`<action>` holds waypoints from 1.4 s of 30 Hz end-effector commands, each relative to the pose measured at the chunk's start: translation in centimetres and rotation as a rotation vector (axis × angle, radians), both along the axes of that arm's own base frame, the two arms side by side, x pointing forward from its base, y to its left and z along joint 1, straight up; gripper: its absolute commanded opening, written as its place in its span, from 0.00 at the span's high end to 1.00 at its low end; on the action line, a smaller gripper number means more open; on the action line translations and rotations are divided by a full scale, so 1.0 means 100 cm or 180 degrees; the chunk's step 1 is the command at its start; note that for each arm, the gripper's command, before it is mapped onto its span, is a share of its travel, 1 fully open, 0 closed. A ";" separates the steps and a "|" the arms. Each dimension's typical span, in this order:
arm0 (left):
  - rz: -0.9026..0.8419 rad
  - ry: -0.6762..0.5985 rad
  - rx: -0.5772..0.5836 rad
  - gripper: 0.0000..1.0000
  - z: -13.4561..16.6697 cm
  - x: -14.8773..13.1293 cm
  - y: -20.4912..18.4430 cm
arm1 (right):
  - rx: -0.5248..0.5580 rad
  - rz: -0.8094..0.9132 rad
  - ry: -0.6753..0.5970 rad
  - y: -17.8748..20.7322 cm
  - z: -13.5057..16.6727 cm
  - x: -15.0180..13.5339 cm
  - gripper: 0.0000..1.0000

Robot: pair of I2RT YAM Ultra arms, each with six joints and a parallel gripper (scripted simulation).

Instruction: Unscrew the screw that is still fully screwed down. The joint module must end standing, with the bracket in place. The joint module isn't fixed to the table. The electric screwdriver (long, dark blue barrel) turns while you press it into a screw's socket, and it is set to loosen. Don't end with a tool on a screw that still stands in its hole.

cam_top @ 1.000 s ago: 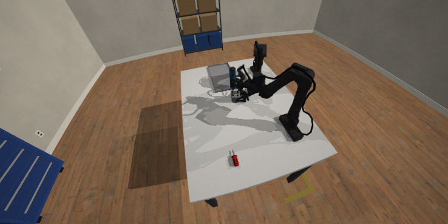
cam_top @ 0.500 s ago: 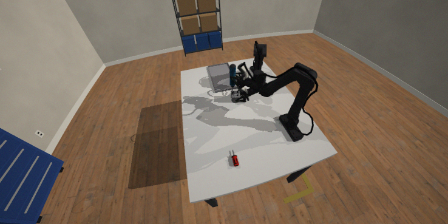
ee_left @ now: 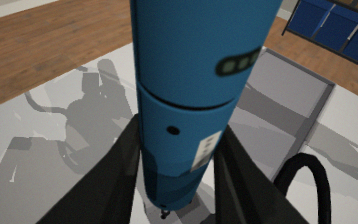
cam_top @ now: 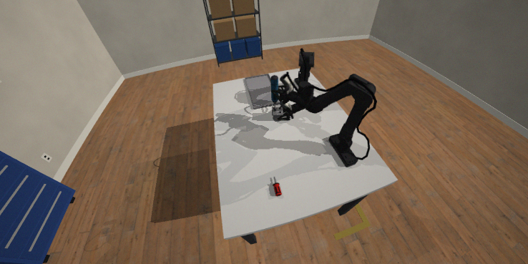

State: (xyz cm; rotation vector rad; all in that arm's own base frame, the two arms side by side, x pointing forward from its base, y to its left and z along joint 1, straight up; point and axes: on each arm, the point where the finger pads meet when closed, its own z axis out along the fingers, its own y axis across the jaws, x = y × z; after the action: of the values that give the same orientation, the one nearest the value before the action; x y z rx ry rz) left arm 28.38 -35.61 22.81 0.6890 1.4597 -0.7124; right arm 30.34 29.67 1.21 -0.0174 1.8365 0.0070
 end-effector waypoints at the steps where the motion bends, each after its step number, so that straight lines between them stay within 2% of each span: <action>1: 0.0004 -0.0334 -0.0384 0.58 0.063 -0.001 -0.004 | 0.0034 -0.0015 -0.0024 0.001 0.004 0.001 0.41; 42: 0.0004 -0.0333 -0.0379 0.58 0.081 -0.001 -0.002 | 0.0034 -0.0015 -0.0024 0.001 0.004 0.001 0.41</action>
State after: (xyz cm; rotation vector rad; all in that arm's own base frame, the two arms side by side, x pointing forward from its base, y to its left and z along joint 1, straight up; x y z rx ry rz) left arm 28.40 -35.69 24.85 0.6903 1.4626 -0.7116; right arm 30.34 29.67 1.21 -0.0174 1.8365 0.0070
